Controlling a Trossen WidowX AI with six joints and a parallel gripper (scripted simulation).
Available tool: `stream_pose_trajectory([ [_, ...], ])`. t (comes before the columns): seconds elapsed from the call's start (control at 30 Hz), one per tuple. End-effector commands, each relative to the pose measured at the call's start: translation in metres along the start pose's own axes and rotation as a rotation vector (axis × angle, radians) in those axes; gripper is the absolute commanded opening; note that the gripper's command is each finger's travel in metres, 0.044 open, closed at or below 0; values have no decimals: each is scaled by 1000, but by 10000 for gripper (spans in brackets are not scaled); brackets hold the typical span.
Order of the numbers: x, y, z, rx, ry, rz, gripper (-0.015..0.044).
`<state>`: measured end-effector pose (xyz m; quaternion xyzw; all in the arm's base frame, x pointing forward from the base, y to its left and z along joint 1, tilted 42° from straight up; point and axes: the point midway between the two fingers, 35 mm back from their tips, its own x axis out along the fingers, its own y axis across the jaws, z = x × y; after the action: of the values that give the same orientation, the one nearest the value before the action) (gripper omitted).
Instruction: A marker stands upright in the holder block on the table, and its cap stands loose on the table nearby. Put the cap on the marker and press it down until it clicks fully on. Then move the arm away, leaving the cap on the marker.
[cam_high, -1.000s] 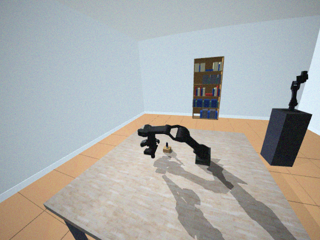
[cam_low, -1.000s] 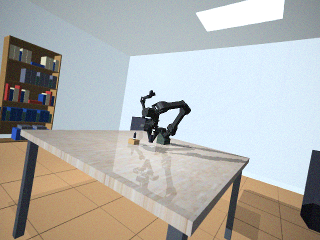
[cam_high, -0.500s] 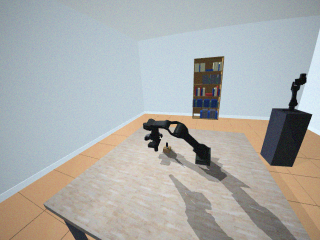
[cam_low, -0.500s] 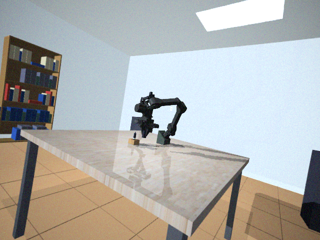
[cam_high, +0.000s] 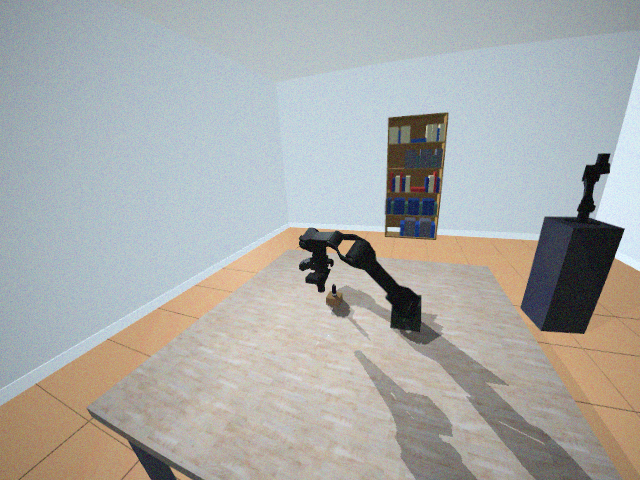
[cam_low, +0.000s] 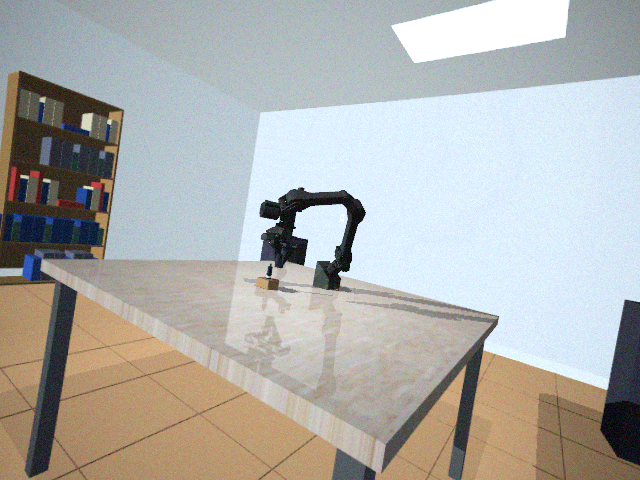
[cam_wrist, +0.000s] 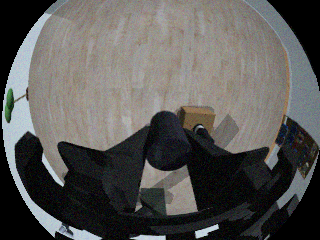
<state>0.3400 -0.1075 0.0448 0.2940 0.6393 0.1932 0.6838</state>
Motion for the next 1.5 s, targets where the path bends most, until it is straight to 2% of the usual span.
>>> stream_pose_trajectory([
  [0.0,-5,-19,-7,-9,3,-2,0],
  [0.47,-17,-73,-33,-45,10,14,0],
  [1.47,18,-73,-33,-46,9,15,0],
])
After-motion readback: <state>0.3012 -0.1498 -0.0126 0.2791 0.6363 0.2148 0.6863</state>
